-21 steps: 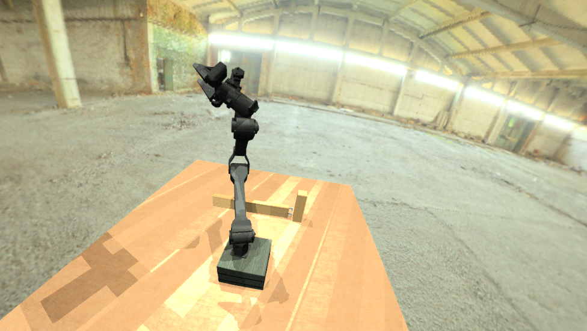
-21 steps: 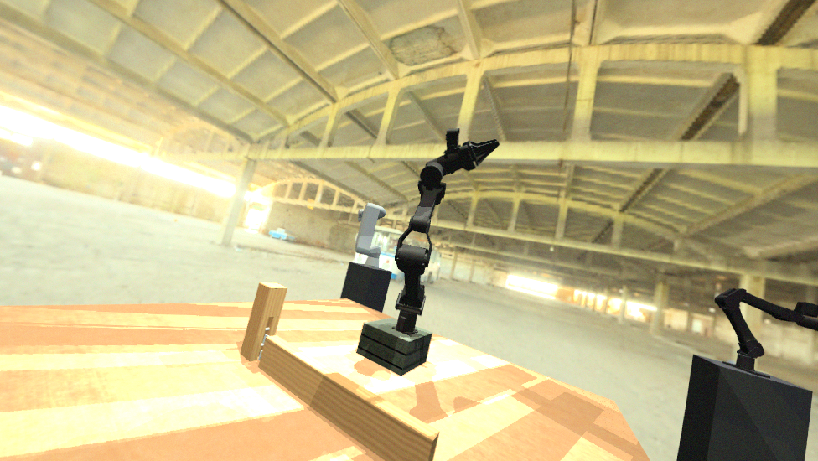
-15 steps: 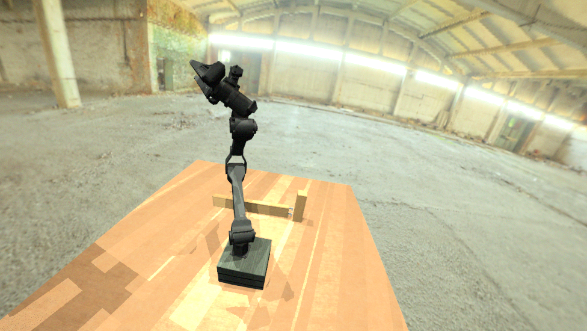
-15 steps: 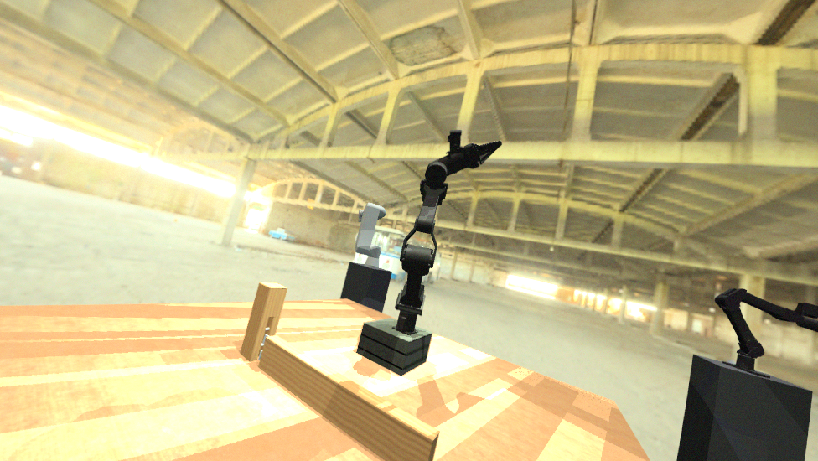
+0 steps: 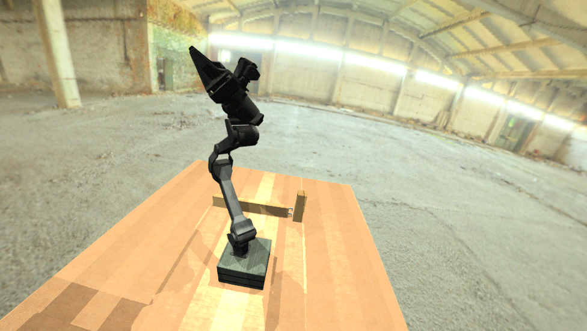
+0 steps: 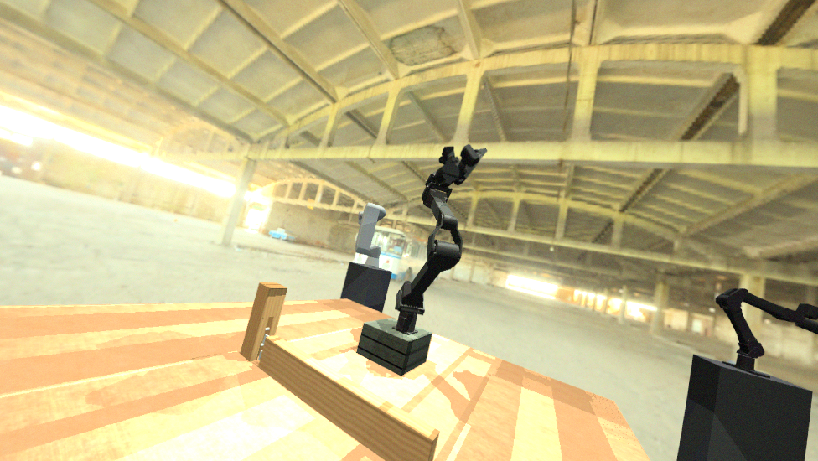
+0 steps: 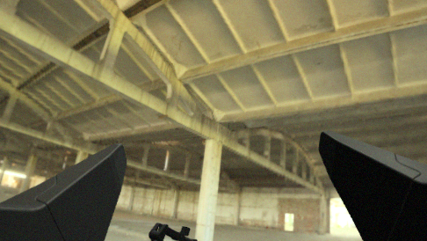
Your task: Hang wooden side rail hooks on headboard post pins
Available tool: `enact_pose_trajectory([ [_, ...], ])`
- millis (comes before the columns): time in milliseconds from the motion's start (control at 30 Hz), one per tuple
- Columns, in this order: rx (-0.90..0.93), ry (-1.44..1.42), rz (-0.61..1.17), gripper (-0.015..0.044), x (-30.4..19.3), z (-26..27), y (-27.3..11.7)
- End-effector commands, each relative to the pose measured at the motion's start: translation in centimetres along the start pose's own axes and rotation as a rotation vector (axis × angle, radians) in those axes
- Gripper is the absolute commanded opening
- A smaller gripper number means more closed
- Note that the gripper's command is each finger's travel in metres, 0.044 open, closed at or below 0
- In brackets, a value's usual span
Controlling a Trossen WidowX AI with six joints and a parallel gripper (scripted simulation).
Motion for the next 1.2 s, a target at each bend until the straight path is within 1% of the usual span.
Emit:
enact_pose_trajectory([
  [0, 0.083, -0.024, -0.083, 0.0440, 1.4, 2.5, -0.3],
  [233, 0.264, -0.119, -0.268, 0.0440, 4.4, 7.9, -2.2],
  [600, 0.475, -0.269, -0.593, 0.0440, 8.8, 14.0, -7.8],
  [933, 0.588, -0.361, -0.921, 0.0440, 12.1, 17.0, -14.7],
  [1167, 0.634, -0.374, -1.151, 0.0440, 13.8, 17.3, -20.0],
])
Point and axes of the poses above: the point midway between the two fingers, 35 mm back from their tips, its own y axis out along the fingers, its own z axis across the jaws, x = y × z, the point moved 4 cm from there along -y, back along the fingers, and after that the axes turned 7 degrees about -y, right-handed, at the moved point
